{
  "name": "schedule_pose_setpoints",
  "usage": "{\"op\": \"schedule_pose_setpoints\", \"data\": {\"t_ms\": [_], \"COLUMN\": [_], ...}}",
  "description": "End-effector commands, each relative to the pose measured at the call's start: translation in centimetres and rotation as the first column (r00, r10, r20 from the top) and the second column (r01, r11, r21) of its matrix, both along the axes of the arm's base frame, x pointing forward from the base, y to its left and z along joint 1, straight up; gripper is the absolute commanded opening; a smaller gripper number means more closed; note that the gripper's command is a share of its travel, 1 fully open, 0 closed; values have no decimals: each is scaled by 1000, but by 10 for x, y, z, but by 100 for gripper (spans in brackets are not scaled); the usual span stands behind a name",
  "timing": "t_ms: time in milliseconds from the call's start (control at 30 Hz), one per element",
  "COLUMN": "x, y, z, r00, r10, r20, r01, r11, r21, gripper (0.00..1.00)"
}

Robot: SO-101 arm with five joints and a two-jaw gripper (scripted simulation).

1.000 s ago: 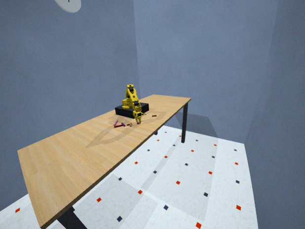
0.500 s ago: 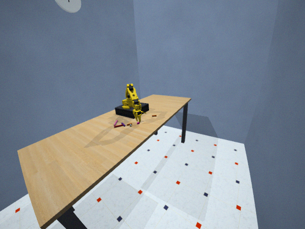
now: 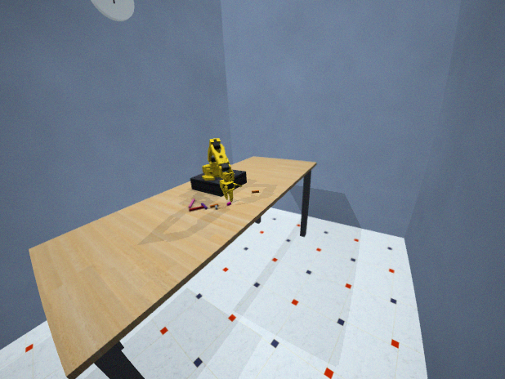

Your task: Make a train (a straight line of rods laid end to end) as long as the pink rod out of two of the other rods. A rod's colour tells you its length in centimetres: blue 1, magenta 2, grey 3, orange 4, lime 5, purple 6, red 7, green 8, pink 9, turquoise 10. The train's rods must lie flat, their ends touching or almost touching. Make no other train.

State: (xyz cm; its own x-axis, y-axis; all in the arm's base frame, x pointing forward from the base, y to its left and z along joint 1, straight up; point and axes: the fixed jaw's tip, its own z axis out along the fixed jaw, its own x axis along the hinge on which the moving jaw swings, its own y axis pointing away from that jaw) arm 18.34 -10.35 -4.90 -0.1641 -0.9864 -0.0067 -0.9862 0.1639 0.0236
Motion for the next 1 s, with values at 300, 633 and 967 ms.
{"op": "schedule_pose_setpoints", "data": {"t_ms": [300, 633, 967], "x": [-1, 0, 0], "y": [-1, -1, -1], "z": [14, 30, 33], "r00": [1000, 1000, 1000], "r10": [-2, -2, -2], "r20": [3, 3, 3], "r01": [2, 2, 2], "r11": [1000, 1000, 1000], "r21": [0, 0, 0], "gripper": [17, 17, 17]}}
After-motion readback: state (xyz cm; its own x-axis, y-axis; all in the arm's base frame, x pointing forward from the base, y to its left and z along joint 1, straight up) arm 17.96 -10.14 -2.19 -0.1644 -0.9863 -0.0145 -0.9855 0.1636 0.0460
